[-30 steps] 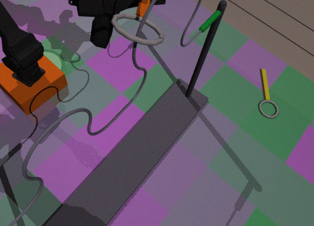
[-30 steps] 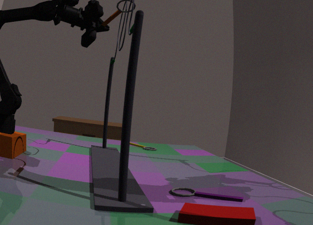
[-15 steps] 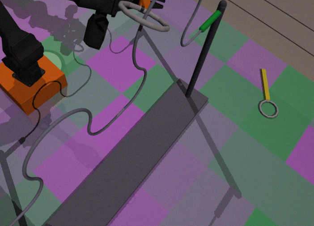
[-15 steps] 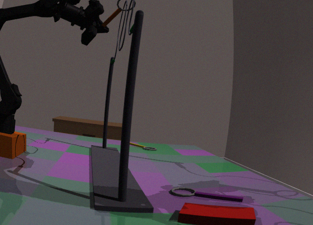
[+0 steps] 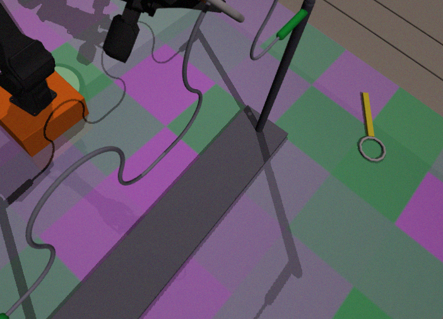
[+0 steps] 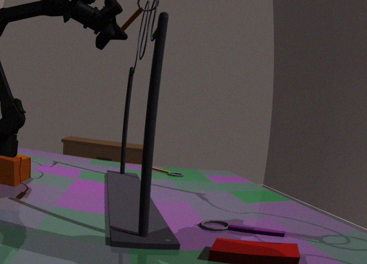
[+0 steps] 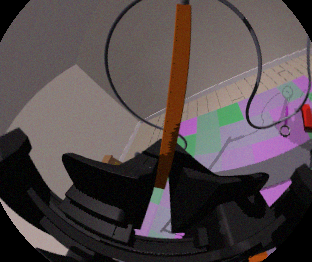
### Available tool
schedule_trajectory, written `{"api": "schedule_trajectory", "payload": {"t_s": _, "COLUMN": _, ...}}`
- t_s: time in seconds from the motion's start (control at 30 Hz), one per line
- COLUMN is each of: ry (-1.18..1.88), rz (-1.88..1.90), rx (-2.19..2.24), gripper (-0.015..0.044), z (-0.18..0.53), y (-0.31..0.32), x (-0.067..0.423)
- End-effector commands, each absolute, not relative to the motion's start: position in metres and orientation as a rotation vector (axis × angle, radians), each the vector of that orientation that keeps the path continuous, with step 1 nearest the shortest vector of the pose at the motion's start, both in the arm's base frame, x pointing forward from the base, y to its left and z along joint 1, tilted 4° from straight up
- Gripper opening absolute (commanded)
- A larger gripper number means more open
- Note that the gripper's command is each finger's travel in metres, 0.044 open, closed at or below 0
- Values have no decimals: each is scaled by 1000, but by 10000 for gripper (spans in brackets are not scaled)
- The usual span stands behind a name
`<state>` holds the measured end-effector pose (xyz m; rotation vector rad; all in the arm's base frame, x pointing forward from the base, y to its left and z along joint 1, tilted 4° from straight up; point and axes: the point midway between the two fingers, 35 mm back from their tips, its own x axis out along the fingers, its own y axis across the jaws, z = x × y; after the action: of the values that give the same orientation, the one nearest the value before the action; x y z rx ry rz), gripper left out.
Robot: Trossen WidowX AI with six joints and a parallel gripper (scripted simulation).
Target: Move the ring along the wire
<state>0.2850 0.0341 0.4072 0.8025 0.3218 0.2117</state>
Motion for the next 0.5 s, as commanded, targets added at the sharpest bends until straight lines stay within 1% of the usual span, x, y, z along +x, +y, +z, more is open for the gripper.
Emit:
{"api": "schedule_trajectory", "payload": {"t_s": 0.0, "ry": 331, "rz": 194, "rx": 755, "gripper": -150, "z": 406, "y": 32, "x": 287}}
{"api": "schedule_trajectory", "payload": {"t_s": 0.47, "ry": 362, "rz": 144, "rx": 589, "gripper": -150, "z": 403, "y": 28, "x": 286}}
